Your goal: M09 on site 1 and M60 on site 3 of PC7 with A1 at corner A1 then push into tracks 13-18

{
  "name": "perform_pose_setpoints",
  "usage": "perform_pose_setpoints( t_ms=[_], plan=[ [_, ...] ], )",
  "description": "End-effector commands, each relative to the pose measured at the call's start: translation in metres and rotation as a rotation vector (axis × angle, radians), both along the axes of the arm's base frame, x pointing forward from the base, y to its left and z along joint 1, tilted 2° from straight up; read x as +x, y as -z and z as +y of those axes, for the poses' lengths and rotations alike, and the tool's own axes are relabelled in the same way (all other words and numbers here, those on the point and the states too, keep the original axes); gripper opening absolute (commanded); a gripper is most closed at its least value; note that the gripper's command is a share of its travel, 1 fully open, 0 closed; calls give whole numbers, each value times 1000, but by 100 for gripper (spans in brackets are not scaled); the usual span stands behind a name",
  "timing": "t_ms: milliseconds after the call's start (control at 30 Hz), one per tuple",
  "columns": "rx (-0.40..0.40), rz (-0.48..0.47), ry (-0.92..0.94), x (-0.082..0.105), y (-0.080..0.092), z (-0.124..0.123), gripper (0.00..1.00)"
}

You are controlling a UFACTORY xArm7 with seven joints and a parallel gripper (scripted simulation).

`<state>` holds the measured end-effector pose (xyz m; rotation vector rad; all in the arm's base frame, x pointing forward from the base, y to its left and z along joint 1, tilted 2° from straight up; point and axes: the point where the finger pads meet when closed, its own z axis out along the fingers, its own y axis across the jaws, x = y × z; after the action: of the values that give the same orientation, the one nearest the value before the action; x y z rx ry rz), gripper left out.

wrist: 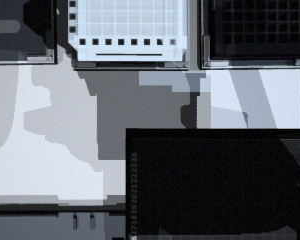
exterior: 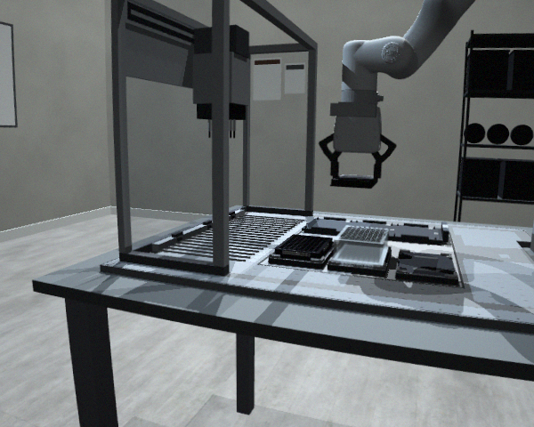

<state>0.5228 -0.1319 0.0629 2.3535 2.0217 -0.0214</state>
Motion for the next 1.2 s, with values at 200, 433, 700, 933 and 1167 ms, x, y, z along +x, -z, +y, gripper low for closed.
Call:
perform_pose_setpoints(
  t_ms=[200, 433, 700, 933, 1167],
  plan=[
    [2, 0, -1, 30, -3, -42, 0],
    [2, 0, -1, 49, -4, -72, 0],
    [2, -1, -1, 59, -5, -88, 0],
    [2, -1, -1, 59, -5, -88, 0],
    [2, -1, -1, 59, -5, -88, 0]
  ],
)
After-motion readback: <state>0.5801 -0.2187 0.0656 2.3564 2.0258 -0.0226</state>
